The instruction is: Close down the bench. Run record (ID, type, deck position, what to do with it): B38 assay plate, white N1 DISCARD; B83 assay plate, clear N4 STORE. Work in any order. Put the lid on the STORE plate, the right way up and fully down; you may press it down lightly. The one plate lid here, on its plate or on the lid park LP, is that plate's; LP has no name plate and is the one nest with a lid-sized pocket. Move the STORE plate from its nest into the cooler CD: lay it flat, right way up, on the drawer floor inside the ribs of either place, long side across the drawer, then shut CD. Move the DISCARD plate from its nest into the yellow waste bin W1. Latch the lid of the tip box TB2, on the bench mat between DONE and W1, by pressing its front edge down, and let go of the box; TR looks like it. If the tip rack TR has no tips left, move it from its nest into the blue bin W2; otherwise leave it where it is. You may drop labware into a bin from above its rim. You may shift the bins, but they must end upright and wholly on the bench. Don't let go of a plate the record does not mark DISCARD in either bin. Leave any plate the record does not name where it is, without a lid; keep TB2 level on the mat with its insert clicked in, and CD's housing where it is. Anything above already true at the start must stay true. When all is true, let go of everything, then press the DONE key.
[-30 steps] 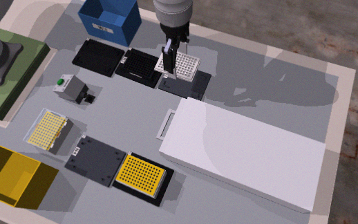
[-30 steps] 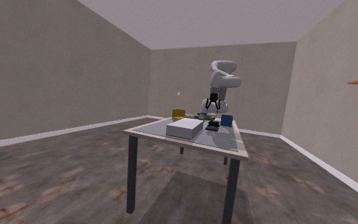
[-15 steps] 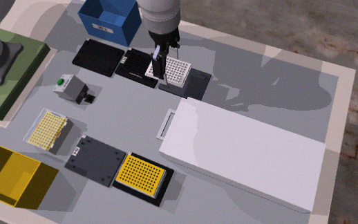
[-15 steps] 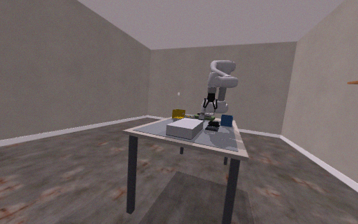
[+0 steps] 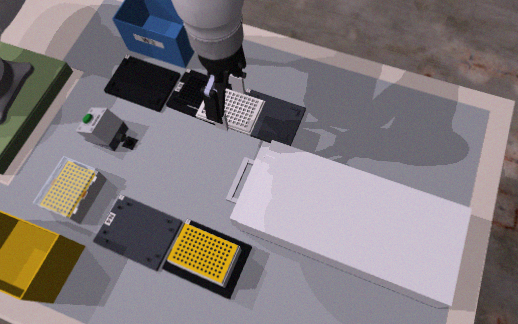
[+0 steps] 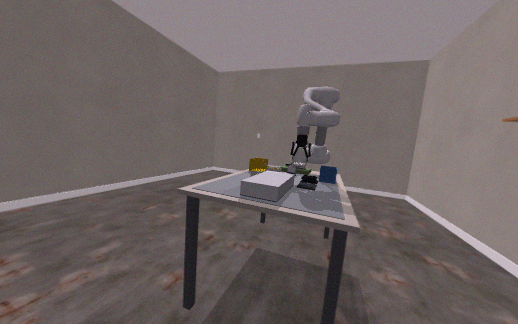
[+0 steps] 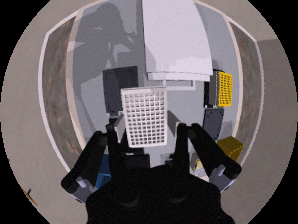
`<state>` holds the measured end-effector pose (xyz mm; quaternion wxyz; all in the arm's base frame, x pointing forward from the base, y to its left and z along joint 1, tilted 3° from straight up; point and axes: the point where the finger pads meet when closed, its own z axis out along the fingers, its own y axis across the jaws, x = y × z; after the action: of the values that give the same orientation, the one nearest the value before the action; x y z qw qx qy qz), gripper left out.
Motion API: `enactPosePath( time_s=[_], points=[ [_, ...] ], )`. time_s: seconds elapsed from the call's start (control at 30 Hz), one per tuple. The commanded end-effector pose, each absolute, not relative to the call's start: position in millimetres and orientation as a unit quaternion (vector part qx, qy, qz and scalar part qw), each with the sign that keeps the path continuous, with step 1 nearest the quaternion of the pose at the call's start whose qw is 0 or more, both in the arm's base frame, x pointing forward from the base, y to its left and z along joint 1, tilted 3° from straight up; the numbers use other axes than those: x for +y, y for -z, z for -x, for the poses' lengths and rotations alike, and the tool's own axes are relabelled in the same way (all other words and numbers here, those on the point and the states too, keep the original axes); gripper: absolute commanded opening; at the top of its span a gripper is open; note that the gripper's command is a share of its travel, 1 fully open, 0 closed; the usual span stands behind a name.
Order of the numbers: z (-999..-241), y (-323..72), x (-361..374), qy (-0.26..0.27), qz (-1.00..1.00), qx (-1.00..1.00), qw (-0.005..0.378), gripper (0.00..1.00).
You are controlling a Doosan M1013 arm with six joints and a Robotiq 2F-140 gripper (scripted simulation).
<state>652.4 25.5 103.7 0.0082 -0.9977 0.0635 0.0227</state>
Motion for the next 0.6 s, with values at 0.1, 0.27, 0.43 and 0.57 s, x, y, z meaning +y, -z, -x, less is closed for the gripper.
enactPosePath(
  time_s=[0.1,0.27,0.43,0.57],
  points=[
    [-640.4,-104.2,12.2,-0.023,0.998,0.063,0.008,0.00],
    [-635.0,-104.3,6.2,-0.023,0.998,0.063,0.008,0.00],
    [-626.1,-104.5,-3.7,-0.023,0.998,0.063,0.008,0.00],
    [-618.9,-104.7,-11.6,-0.023,0.998,0.063,0.008,0.00]
  ],
)
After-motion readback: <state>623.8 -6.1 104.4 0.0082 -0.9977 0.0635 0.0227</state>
